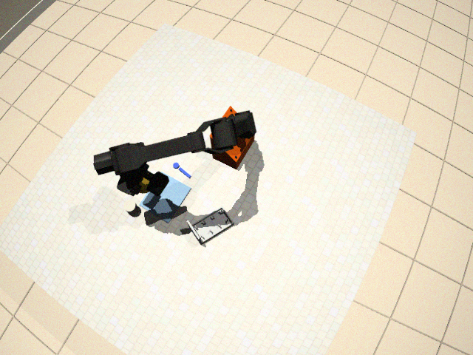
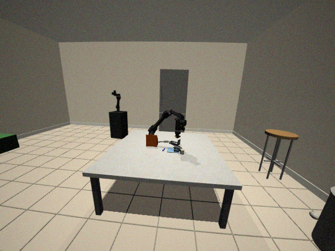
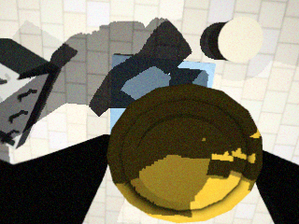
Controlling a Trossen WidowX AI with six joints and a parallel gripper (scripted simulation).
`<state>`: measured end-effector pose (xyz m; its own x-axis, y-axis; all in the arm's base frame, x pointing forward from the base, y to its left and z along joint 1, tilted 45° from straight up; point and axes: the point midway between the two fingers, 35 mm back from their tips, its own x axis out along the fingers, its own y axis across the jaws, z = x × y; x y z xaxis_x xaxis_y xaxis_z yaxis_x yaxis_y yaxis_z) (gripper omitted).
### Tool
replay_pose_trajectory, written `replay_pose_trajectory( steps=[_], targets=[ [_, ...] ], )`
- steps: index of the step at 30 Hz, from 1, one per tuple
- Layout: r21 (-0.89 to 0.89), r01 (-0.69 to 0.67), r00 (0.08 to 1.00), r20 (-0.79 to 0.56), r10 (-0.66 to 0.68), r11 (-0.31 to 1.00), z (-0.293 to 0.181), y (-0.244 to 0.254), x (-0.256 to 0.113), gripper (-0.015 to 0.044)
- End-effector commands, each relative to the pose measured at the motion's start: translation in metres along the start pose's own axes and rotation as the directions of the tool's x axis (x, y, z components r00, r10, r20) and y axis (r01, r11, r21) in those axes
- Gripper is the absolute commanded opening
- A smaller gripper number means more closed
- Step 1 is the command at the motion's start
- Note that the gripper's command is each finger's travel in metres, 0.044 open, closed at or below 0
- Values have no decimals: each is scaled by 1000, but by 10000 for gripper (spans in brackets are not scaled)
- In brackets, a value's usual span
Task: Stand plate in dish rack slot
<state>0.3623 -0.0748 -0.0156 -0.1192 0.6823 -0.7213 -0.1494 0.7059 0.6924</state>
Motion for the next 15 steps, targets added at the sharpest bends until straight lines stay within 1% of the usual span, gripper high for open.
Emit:
replay_pose_trajectory(
  steps=[1, 8, 15],
  targets=[
    [19, 1, 1000, -6, -1, 1000, -1, 4, -6, 0],
    [255, 5, 1000, -6, -3, 967, -3, 40, -13, 0],
    [481, 7, 1000, -6, -5, 877, -10, 75, -18, 0]
  ],
)
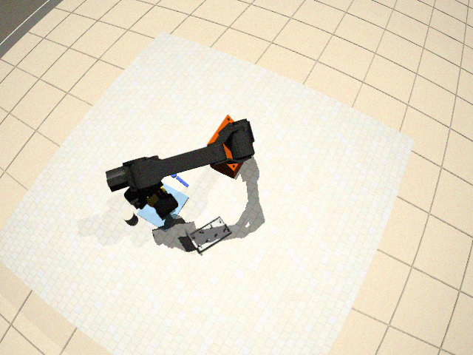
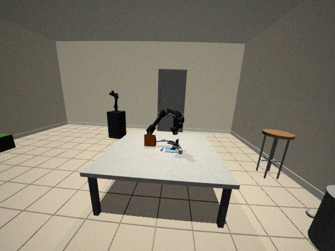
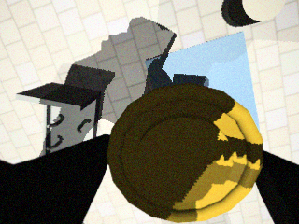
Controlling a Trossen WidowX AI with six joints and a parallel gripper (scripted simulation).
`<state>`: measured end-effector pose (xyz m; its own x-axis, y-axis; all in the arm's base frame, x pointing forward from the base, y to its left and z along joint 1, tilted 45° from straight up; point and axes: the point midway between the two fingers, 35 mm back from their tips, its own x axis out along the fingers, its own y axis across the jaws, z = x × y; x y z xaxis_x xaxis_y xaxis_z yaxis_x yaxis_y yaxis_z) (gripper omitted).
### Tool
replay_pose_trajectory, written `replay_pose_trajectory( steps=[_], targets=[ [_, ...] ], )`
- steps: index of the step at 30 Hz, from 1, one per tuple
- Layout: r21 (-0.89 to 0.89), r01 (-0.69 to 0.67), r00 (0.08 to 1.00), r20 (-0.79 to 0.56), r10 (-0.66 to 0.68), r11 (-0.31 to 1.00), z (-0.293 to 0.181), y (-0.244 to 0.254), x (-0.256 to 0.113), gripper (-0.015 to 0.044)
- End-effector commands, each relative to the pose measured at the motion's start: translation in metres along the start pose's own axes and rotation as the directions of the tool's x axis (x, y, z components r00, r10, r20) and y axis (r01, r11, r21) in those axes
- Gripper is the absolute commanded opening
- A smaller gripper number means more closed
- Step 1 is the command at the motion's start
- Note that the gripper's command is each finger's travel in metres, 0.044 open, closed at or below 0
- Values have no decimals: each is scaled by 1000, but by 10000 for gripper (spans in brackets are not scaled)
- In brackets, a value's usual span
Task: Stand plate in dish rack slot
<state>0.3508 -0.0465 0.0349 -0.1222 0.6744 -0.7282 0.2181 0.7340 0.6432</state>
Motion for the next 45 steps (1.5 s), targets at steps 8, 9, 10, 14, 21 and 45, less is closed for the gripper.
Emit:
replay_pose_trajectory(
  steps=[8, 9, 10, 14, 21, 45],
  targets=[
    [396, -3, 1000, -3, 4, 918, -36, 48, -5, 0],
    [428, -3, 1000, -3, 4, 904, -39, 52, -5, 0],
    [459, -2, 1000, -3, 5, 889, -43, 56, -5, 0],
    [578, -2, 1000, -4, 5, 816, -57, 70, -6, 0],
    [757, -1, 1000, -6, 7, 653, -83, 92, -5, 0],
    [995, 19, 1000, -17, 21, -97, -178, 140, 10, 0]
  ],
)
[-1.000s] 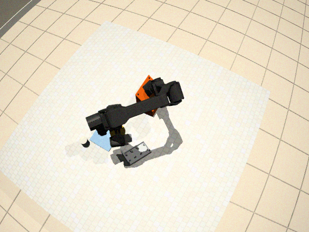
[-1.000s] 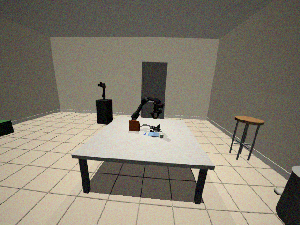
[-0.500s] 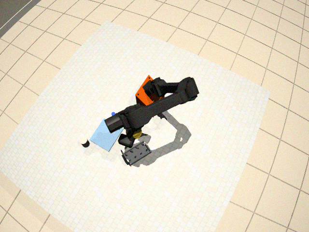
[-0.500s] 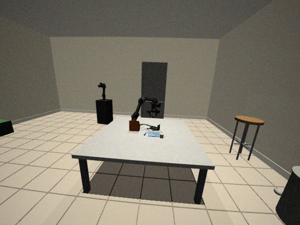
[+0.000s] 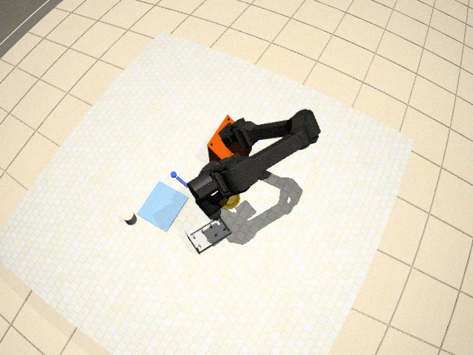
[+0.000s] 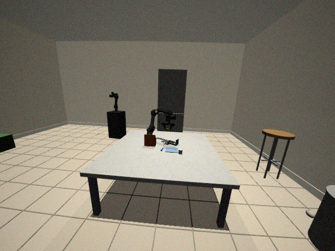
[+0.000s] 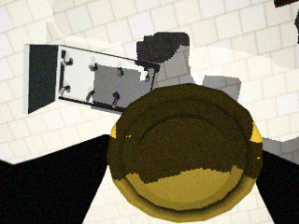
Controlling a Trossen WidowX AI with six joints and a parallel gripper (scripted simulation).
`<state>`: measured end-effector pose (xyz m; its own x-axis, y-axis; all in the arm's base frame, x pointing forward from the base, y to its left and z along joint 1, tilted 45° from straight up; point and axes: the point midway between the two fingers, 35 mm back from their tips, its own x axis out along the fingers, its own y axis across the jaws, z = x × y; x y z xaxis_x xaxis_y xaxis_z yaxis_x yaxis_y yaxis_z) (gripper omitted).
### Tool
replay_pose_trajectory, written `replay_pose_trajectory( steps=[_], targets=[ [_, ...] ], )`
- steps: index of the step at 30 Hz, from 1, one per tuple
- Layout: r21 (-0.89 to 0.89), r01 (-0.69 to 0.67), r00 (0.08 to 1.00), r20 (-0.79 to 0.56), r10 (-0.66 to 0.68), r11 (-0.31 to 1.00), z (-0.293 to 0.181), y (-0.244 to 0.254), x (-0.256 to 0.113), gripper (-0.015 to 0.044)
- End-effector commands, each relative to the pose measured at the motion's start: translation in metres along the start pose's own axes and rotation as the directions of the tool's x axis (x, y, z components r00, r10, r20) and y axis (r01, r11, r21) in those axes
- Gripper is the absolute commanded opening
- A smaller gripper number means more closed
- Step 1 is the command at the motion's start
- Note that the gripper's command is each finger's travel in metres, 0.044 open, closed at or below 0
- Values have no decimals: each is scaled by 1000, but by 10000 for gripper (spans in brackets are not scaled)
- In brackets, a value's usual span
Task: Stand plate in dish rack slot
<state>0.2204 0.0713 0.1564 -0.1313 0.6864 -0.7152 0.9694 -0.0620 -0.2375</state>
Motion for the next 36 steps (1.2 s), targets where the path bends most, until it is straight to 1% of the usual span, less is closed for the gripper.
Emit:
replay_pose_trajectory(
  steps=[1, 9, 15, 22, 29, 36],
  targets=[
    [116, 5, 1000, -6, -5, 993, -4, -14, 4, 0],
    [109, 8, 1000, 9, -9, 994, -3, -14, 6, 0],
    [51, 32, 989, 142, -39, 998, 8, -16, 25, 0],
    [-21, 55, 954, 296, -46, 998, 22, -17, 44, 0],
    [-98, 72, 899, 437, -22, 993, 34, -16, 61, 0],
    [-180, 84, 829, 558, 31, 980, 44, -13, 75, 0]
  ],
)
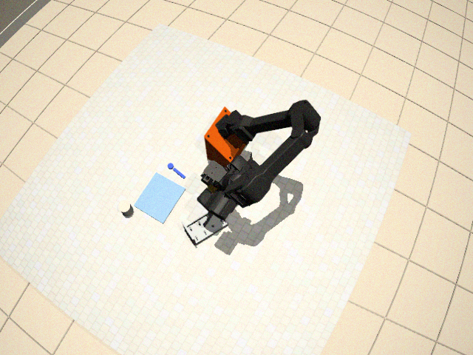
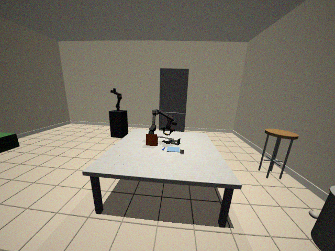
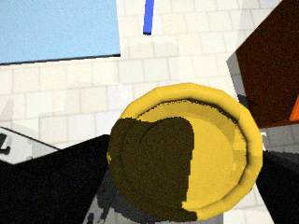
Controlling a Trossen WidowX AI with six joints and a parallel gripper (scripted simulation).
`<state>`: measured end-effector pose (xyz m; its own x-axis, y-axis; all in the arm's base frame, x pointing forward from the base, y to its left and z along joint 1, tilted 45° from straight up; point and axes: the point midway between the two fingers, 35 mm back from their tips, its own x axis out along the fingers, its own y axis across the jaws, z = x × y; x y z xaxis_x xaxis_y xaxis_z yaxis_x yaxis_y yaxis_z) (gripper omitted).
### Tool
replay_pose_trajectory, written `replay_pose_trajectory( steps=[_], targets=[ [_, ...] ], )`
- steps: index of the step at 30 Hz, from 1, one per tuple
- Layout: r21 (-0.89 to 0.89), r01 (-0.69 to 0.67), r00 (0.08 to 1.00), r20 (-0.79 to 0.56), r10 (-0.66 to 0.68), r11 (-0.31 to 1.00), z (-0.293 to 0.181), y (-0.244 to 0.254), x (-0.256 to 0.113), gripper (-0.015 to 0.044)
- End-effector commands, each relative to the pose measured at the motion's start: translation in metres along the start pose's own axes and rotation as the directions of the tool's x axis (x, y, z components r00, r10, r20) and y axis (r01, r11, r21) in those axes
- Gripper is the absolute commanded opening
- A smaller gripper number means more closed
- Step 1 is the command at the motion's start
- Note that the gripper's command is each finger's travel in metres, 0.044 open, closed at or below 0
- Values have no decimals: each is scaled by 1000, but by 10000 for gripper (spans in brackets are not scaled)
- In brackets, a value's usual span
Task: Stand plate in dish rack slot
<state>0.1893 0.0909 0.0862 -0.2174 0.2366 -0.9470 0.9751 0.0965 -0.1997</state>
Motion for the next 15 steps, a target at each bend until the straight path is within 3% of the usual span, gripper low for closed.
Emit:
replay_pose_trajectory(
  steps=[1, 15],
  targets=[
    [-48, -21, 995, 97, 26, 999, 2, 2, 11, 0],
    [-218, -99, 927, 336, 169, 971, 2, 10, 35, 0]
  ],
)
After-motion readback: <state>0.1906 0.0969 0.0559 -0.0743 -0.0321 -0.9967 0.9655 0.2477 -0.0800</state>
